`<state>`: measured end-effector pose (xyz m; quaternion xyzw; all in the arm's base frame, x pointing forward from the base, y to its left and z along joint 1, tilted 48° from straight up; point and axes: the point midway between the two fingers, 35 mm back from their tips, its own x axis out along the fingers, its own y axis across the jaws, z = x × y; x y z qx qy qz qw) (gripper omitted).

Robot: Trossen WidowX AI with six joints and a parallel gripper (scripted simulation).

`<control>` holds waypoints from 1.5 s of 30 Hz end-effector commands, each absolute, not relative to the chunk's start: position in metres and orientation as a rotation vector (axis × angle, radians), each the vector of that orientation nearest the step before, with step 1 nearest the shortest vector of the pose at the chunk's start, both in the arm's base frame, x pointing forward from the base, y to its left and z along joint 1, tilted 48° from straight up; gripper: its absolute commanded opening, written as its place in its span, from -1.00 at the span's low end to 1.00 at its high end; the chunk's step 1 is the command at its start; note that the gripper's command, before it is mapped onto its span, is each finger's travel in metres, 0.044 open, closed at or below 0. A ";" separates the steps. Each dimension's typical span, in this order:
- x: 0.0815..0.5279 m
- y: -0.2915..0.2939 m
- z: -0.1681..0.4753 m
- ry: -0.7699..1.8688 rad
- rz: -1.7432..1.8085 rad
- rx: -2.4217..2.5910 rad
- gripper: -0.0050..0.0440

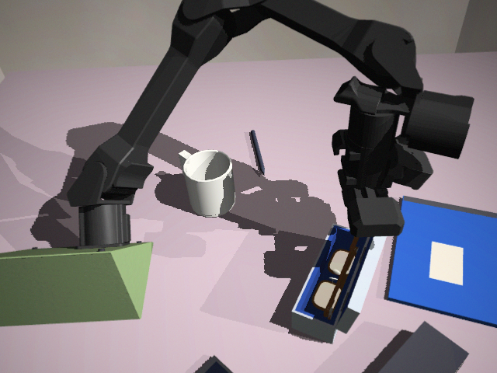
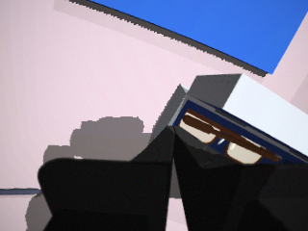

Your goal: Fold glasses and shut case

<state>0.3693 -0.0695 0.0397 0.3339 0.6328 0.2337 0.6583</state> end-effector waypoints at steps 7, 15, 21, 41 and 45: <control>0.369 -0.069 0.040 1.433 0.530 0.760 -0.80; 0.369 -0.069 0.040 1.433 0.530 0.760 -0.80; 0.349 -0.096 0.025 1.433 0.529 0.759 -0.80; 0.341 -0.137 0.057 1.433 0.530 0.760 -0.80; 0.340 -0.137 0.058 1.428 0.527 0.764 -0.80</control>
